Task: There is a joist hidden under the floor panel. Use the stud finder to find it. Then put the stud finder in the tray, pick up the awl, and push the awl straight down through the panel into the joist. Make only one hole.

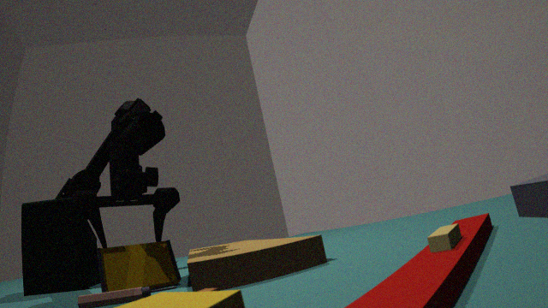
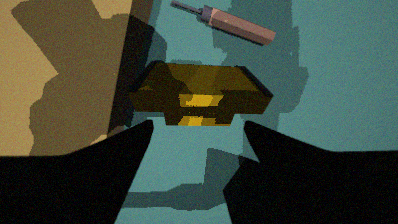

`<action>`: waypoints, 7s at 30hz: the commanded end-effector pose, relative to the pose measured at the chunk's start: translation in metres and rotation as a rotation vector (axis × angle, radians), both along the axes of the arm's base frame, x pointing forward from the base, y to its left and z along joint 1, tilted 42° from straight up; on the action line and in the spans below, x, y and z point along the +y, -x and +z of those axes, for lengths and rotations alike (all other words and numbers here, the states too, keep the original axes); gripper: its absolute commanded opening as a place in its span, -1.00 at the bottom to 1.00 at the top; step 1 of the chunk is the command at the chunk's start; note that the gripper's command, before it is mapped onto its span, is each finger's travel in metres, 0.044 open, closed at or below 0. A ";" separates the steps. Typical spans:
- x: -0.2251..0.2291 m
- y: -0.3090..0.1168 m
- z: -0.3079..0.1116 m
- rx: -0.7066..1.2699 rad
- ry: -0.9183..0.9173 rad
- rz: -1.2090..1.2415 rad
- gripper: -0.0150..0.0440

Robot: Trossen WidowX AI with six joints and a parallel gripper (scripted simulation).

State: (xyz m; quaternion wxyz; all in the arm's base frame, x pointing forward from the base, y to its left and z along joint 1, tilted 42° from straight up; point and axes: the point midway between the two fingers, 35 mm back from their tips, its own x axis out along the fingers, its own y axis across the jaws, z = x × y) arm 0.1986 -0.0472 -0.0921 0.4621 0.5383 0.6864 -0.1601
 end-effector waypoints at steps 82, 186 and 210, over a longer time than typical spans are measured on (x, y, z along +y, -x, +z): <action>-0.012 0.001 0.014 0.010 -0.015 0.000 -0.49; -0.015 -0.003 0.002 0.195 -0.453 0.134 -0.49; -0.015 -0.004 0.000 0.235 -0.555 0.164 -0.49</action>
